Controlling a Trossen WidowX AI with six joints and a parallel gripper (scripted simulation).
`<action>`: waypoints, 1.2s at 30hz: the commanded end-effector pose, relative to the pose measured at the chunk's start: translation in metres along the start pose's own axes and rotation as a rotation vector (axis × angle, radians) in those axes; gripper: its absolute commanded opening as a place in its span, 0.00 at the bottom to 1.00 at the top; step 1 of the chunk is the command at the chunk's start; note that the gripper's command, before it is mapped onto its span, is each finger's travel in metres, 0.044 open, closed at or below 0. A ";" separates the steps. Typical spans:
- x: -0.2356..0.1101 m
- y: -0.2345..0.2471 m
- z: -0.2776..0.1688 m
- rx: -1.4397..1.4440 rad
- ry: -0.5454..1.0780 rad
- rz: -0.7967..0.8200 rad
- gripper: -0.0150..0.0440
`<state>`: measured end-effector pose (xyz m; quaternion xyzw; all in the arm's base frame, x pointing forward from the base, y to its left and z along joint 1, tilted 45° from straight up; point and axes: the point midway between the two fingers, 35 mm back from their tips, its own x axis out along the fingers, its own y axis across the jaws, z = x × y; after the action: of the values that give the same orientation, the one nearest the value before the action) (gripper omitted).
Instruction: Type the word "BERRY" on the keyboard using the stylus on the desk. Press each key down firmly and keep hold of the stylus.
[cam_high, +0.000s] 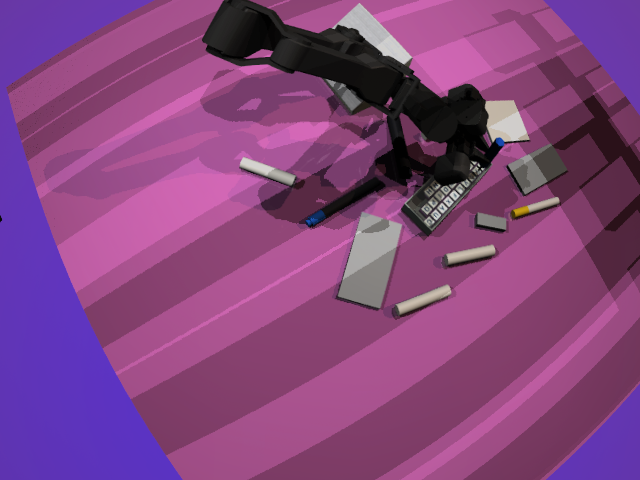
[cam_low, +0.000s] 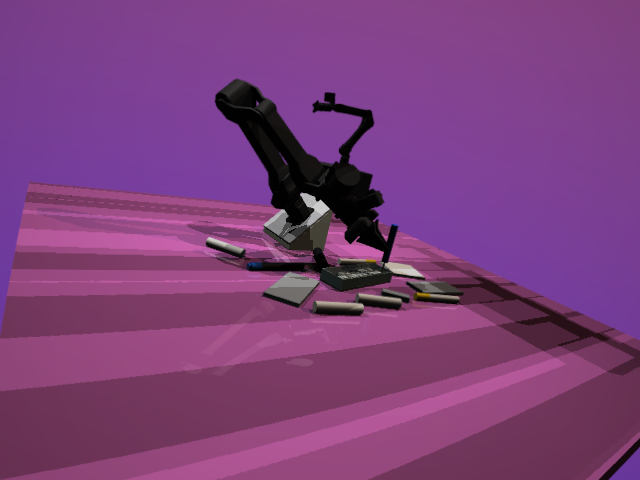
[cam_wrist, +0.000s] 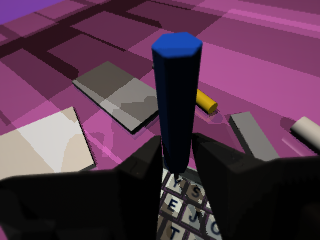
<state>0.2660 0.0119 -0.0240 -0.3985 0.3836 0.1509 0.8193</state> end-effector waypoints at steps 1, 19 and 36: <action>0.001 0.002 -0.002 -0.007 0.000 0.007 0.39; 0.005 0.002 -0.009 -0.007 0.000 0.007 0.39; 0.003 0.002 -0.004 -0.007 0.000 0.008 0.39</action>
<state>0.2632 0.0069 -0.0321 -0.4005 0.3862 0.1555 0.8163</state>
